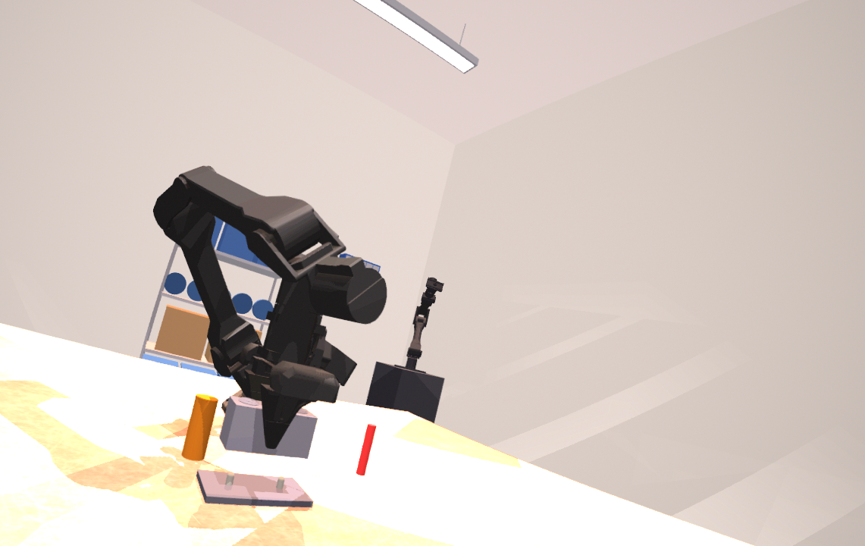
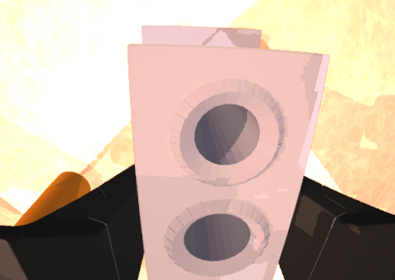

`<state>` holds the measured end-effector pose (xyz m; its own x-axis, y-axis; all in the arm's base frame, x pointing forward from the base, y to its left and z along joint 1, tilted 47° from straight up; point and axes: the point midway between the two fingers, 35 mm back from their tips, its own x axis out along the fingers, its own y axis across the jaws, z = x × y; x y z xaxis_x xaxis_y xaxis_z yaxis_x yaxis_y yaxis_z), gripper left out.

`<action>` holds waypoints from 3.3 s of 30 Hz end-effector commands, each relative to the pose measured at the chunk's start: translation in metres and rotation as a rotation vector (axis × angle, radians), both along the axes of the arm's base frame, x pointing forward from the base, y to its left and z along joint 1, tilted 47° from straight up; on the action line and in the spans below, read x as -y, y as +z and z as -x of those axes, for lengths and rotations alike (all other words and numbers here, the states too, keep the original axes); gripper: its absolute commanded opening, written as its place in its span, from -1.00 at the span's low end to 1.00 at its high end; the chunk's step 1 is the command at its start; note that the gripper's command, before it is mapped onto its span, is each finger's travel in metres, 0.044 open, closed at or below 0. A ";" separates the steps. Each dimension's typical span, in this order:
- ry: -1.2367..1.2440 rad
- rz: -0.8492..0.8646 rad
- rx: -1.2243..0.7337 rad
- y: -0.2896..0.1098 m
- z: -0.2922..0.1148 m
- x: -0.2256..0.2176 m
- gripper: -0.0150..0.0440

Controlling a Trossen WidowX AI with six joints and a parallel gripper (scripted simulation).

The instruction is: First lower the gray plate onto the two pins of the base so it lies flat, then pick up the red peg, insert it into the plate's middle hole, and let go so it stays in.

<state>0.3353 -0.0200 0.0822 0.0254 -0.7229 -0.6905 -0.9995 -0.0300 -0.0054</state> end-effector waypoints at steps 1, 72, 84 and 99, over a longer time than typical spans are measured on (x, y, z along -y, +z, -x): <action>0.005 0.003 -0.001 0.000 0.000 0.000 -0.49; 0.005 -0.005 0.001 0.041 -0.004 -0.044 1.00; -0.197 -0.017 0.211 0.039 0.002 -0.078 1.00; -1.075 -0.065 1.099 -0.030 0.043 -0.146 1.00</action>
